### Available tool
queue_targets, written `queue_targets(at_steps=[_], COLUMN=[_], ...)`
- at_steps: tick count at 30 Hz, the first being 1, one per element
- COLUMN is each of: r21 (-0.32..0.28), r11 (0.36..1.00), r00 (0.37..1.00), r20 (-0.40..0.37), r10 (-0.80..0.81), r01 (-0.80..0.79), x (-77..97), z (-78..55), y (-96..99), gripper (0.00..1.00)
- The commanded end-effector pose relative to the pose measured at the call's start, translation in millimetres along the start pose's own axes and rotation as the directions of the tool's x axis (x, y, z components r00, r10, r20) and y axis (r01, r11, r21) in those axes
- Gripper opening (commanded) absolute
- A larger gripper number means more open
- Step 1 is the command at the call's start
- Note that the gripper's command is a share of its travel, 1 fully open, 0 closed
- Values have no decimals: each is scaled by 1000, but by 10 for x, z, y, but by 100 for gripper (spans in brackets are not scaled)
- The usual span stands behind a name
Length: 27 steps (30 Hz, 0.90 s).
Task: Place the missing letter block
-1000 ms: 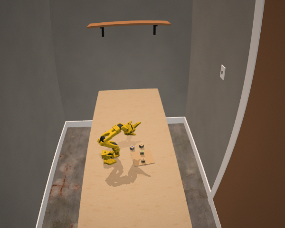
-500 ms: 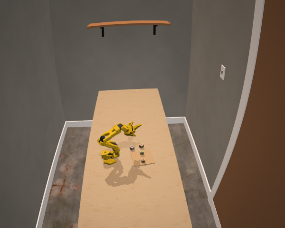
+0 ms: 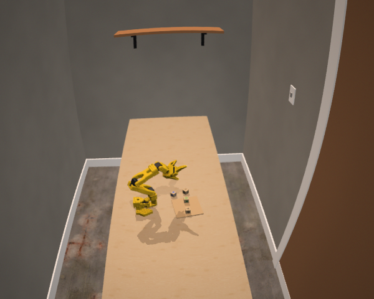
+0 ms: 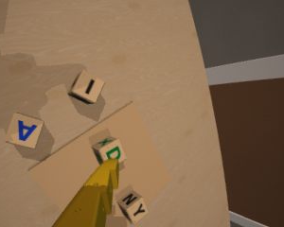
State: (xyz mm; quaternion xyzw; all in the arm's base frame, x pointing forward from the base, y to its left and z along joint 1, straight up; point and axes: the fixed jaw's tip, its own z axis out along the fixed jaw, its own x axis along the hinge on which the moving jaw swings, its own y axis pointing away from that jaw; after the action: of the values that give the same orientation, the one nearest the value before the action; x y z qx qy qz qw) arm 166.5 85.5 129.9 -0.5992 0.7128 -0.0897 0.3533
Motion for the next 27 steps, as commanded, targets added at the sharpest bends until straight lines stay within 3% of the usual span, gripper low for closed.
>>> queue_targets(at_steps=[1,27], r21=[37,36], r11=[997,973], r00=[998,972], r20=[8,-52], r10=[61,228], r01=[-61,-226], x=[-7,122], z=[-73,-104], y=[-87,-101], gripper=[100,100])
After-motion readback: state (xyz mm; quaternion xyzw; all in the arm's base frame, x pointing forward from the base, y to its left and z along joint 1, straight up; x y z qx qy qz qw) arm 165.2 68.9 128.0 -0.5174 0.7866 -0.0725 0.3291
